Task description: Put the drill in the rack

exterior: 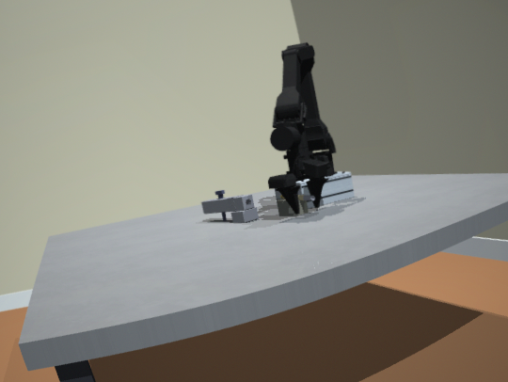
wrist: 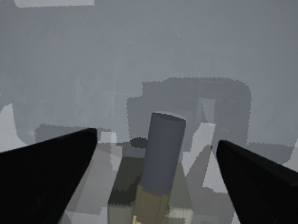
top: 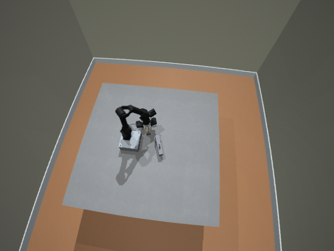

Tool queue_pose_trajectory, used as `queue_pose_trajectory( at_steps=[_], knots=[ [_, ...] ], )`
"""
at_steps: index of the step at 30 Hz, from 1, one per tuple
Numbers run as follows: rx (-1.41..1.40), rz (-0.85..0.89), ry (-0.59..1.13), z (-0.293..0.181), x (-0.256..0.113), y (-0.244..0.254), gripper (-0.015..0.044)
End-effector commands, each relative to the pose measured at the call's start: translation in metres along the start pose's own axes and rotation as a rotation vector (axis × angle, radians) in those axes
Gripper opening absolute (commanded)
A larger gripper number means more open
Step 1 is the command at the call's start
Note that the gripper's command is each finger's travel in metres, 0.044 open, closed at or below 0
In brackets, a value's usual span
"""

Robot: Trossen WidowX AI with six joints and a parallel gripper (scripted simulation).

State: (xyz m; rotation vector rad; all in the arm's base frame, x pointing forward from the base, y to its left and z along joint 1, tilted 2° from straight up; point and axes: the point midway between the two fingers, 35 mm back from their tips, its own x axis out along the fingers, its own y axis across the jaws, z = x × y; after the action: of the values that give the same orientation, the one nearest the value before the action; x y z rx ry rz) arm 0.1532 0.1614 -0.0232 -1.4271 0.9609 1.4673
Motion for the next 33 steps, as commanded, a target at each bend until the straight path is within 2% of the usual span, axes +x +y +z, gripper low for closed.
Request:
queue_pose_trajectory(
  at_steps=[1, 18, 21, 27, 33],
  knots=[
    [0.000, 0.003, 0.004, 0.000, -0.002, 0.000, 0.0440],
    [0.002, 0.010, 0.015, 0.001, -0.079, -0.001, 0.0440],
    [0.002, 0.016, 0.004, 0.005, -0.073, 0.000, 0.0440],
    [0.034, 0.074, -0.248, 0.092, -0.063, 0.027, 0.0440],
    [0.035, 0.282, -0.470, 0.173, -0.065, 0.093, 0.0440]
  ],
)
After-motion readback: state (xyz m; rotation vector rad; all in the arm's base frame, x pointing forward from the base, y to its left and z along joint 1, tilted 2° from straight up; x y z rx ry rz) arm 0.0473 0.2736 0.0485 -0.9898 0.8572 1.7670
